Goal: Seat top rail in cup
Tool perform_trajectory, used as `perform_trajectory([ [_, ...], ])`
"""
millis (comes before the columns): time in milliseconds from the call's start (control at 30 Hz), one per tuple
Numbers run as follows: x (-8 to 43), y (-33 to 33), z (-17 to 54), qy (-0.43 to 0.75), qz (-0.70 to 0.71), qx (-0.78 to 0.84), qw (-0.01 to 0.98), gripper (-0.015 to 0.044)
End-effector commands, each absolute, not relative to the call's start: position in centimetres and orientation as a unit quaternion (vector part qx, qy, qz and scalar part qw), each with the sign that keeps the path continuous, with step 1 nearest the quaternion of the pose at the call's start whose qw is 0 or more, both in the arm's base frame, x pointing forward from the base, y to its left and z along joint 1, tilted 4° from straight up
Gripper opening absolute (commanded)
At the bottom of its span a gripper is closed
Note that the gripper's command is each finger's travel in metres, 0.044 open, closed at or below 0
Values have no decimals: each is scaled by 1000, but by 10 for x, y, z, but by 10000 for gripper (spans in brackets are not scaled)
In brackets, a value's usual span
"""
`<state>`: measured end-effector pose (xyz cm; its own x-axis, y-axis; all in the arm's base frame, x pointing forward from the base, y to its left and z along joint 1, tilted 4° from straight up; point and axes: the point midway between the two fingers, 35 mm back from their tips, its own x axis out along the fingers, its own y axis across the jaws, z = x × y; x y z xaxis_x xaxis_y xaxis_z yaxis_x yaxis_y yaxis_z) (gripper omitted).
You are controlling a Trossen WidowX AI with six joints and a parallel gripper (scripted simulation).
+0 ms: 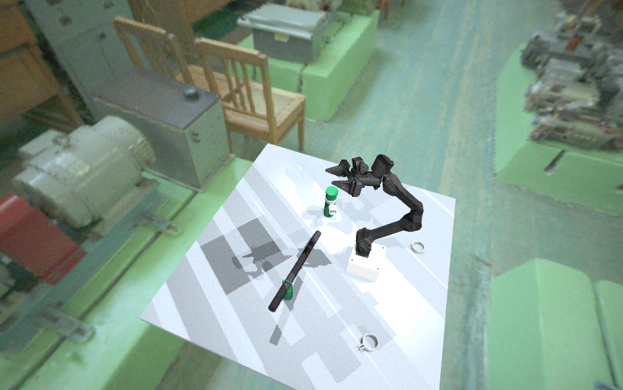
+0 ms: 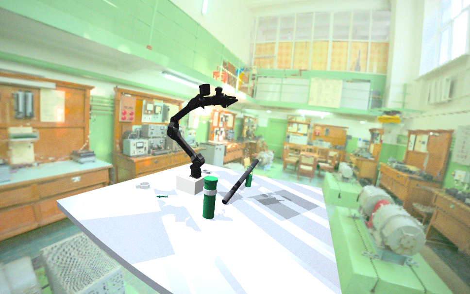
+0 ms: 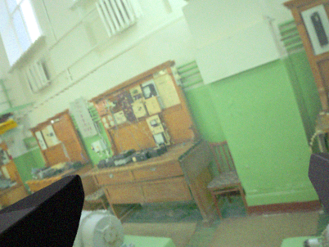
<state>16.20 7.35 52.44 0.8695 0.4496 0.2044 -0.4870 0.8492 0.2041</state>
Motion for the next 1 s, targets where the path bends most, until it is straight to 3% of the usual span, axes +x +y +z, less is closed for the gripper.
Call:
perform_trajectory([
  [0, 203, 70, 472, 14, 198, 113, 974, 440],
  [300, 254, 52, 342, 221, 94, 69, 968, 440],
  [633, 242, 20, 197, 457, 3, -22, 889, 440],
  [967, 238, 7, 185, 486, 23, -78, 870, 440],
])
